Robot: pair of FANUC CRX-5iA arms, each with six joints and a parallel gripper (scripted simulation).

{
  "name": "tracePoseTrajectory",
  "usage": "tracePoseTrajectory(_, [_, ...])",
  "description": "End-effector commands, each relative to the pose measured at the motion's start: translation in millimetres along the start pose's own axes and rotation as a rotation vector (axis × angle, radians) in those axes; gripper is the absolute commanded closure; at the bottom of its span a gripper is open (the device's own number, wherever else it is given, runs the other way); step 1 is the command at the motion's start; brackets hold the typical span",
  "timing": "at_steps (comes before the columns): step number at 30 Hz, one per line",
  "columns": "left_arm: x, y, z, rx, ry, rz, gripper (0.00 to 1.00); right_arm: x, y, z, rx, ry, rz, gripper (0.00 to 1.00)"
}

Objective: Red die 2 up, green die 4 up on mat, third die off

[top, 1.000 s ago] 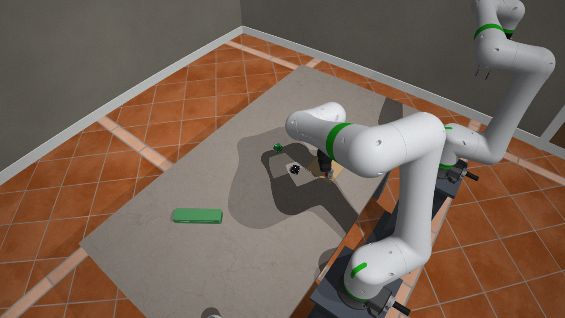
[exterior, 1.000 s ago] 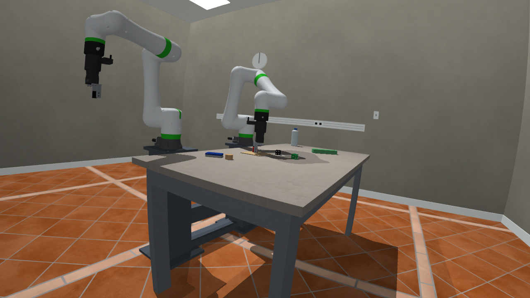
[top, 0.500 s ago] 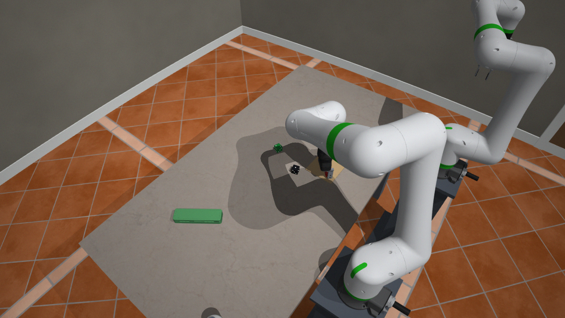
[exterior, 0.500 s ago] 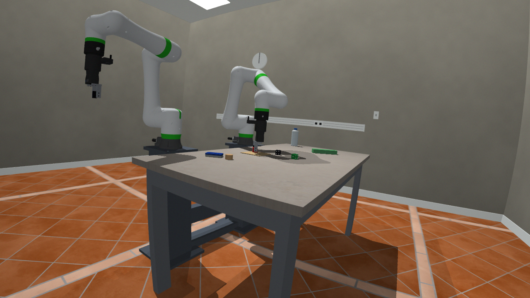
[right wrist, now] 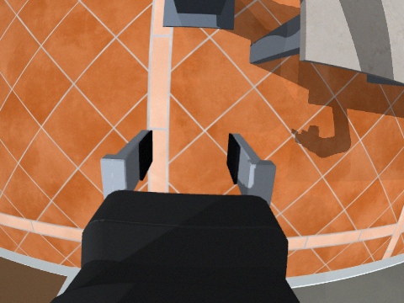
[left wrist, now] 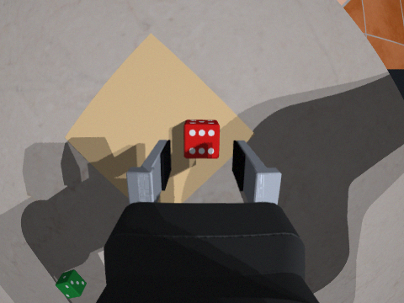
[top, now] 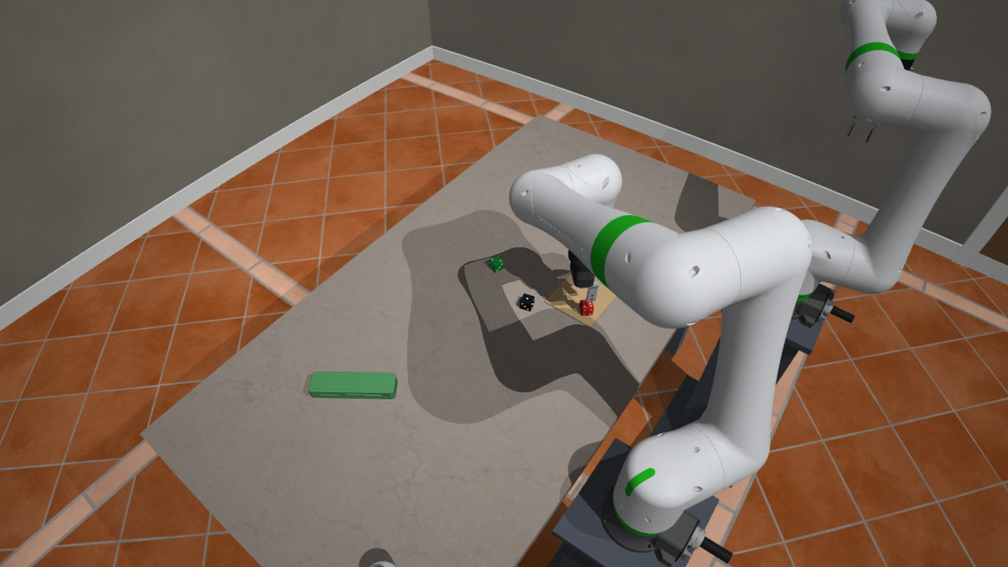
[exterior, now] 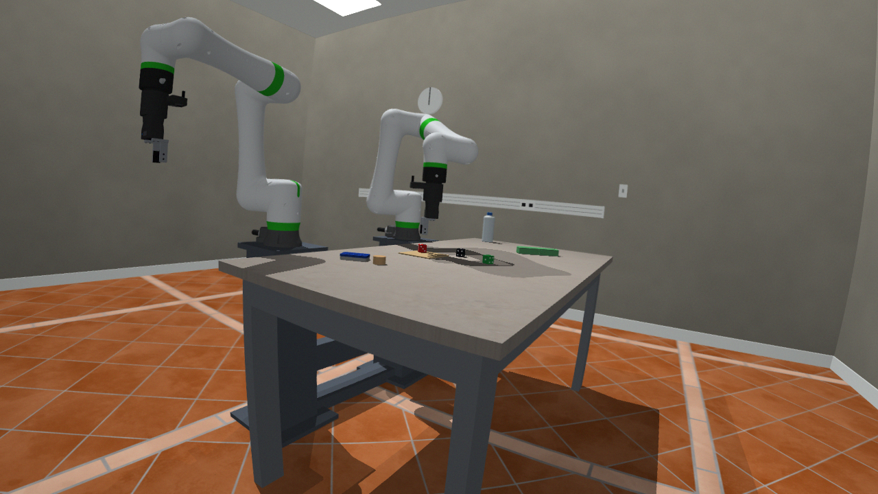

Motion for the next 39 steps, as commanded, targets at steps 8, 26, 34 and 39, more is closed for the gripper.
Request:
tracePoseTrajectory(8, [-0.3,0.1,-20.9,0.0,-0.001,0.0,0.13,-0.1,0.1,-0.9,-0.002,0.0,0.0,0.0])
tracePoseTrajectory(26, [-0.3,0.1,-20.9,0.0,-0.001,0.0,0.0,-0.1,0.1,-0.9,-0.002,0.0,0.0,0.0])
tracePoseTrajectory(34, [-0.2,0.0,-20.9,0.0,-0.001,0.005,0.0,-0.1,0.1,-0.9,-0.002,0.0,0.0,0.0])
tracePoseTrajectory(39, [1.4,-1.4,-20.9,0.0,-0.001,0.081,0.0,-0.1,0.1,-0.9,-0.002,0.0,0.0,0.0])
Point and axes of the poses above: on each arm, the point where the finger pads meet when closed, its own z axis out along the fingers, its own x axis across the jaws, y = z × x, the point moved 10 cm from there along -z, back along the fingers, and after that the axes turned 8 degrees about z, right-handed, at the moved point
